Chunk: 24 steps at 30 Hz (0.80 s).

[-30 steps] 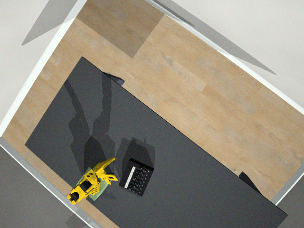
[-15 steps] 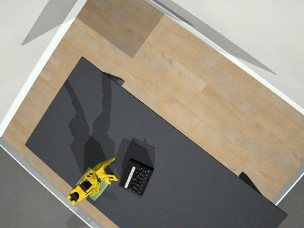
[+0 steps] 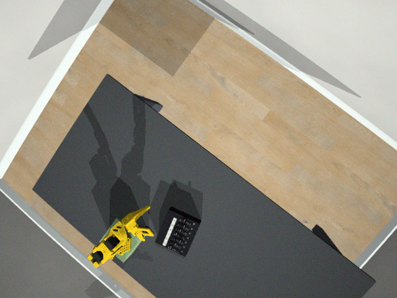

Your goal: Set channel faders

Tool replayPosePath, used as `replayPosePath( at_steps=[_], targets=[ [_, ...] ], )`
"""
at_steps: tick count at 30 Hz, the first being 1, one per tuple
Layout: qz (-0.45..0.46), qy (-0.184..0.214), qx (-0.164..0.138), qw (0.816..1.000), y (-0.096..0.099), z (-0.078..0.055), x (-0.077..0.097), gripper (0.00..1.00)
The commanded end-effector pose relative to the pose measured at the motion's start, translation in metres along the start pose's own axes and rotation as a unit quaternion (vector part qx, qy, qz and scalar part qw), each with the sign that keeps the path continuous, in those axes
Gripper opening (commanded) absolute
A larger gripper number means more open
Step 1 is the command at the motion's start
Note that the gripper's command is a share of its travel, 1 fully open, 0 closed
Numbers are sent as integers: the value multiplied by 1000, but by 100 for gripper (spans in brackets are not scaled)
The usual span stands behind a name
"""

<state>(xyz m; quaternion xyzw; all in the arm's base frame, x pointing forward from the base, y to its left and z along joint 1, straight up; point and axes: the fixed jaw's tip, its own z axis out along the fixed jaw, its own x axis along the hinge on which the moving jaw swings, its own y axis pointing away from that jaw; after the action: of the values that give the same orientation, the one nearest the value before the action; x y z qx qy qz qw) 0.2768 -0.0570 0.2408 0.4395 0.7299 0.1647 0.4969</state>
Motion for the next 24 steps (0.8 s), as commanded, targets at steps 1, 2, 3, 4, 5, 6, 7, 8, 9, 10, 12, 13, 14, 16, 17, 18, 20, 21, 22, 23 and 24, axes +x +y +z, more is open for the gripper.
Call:
replayPosePath(
  at_steps=[1, 2, 3, 4, 5, 6, 7, 8, 9, 10, 12, 13, 14, 16, 17, 18, 20, 21, 22, 23, 24],
  targets=[
    [0, -1, -2, 1000, 1, -1, 0, 100],
    [0, -1, -2, 1000, 1, -1, 0, 100],
    [0, -1, -2, 1000, 1, -1, 0, 100],
    [0, -1, -2, 1000, 1, -1, 0, 100],
    [0, -1, -2, 1000, 1, -1, 0, 100],
    [0, -1, -2, 1000, 1, -1, 0, 100],
    [0, -1, -2, 1000, 1, -1, 0, 100],
    [0, -1, -2, 1000, 1, -1, 0, 100],
    [0, -1, -2, 1000, 1, -1, 0, 100],
    [0, -1, -2, 1000, 1, -1, 0, 100],
    [0, -1, -2, 1000, 1, -1, 0, 100],
    [0, -1, -2, 1000, 1, -1, 0, 100],
    [0, -1, -2, 1000, 1, -1, 0, 100],
    [0, -1, -2, 1000, 1, -1, 0, 100],
    [0, -1, -2, 1000, 1, -1, 0, 100],
    [0, -1, -2, 1000, 1, -1, 0, 100],
    [0, -1, -2, 1000, 1, -1, 0, 100],
    [0, -1, -2, 1000, 1, -1, 0, 100],
    [0, -1, -2, 1000, 1, -1, 0, 100],
    [0, -1, -2, 1000, 1, -1, 0, 0],
    [0, -1, -2, 1000, 1, -1, 0, 0]
  ],
)
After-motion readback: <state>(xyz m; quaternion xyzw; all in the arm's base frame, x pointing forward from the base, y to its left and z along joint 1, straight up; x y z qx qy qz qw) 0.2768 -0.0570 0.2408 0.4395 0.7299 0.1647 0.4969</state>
